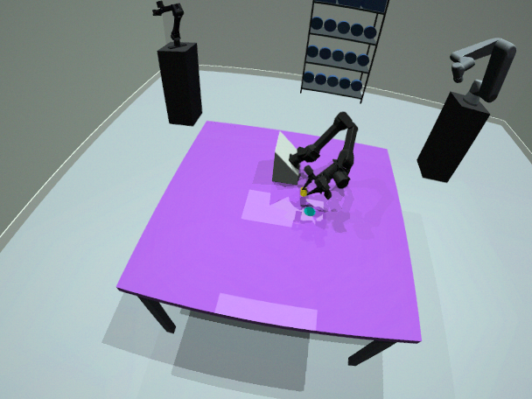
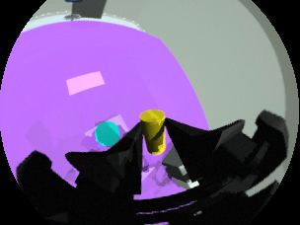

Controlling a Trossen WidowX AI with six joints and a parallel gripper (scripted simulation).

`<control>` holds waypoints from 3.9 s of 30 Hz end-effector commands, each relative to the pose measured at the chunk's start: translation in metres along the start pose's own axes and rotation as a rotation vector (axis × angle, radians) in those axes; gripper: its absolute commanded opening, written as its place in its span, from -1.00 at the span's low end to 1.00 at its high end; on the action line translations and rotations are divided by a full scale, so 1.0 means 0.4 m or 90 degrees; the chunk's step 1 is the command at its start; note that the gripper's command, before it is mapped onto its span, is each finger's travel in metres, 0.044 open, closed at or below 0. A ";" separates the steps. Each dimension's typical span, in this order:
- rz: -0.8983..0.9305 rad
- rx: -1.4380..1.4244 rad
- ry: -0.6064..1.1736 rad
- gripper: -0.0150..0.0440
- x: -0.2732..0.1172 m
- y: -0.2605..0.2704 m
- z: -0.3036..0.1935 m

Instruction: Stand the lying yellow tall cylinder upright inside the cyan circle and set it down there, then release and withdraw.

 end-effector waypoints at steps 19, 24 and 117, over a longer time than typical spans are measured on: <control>0.000 0.023 -0.096 -0.14 -0.001 0.001 -0.014; 0.003 0.029 -0.117 -0.14 -0.002 0.002 -0.016; 0.197 0.222 -0.445 -0.14 -0.049 0.010 -0.069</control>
Point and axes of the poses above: the point midway between the two fingers, 35 mm back from their tips, its own x axis out along the fingers, its own y axis across the jaws, z = x × y, the point moved 5 cm from there along -x, back along the fingers, and after that the axes turned 9 degrees about x, right-handed, at the moved point
